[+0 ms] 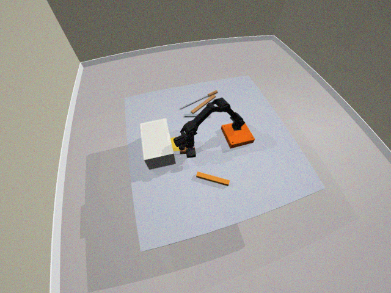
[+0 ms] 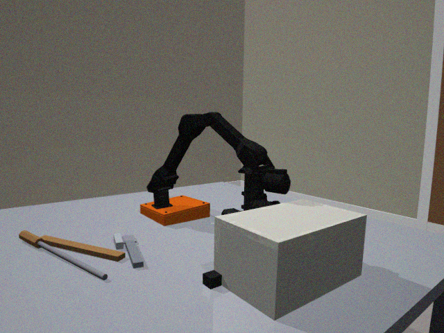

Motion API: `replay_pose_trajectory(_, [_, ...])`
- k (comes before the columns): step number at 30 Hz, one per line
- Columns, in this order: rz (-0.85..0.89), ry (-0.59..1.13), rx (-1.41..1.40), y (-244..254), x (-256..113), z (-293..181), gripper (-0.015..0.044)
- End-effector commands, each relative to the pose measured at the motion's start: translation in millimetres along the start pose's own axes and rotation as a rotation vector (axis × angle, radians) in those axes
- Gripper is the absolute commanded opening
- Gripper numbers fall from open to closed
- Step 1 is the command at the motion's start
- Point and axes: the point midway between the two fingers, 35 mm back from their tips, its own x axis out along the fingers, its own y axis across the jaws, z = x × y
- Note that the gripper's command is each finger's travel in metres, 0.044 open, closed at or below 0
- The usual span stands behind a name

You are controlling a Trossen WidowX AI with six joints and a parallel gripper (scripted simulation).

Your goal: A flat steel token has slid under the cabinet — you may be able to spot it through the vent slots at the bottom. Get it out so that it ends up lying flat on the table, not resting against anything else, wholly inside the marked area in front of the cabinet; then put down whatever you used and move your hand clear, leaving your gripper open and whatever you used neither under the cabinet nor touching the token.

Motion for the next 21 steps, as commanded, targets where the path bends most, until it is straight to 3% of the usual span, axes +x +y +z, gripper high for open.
replay_pose_trajectory(1, [0.002,-0.001,-0.001,0,0,5,0.0])
replay_pose_trajectory(21, [0.0,-0.001,-0.001,-24,1,7,0.0])
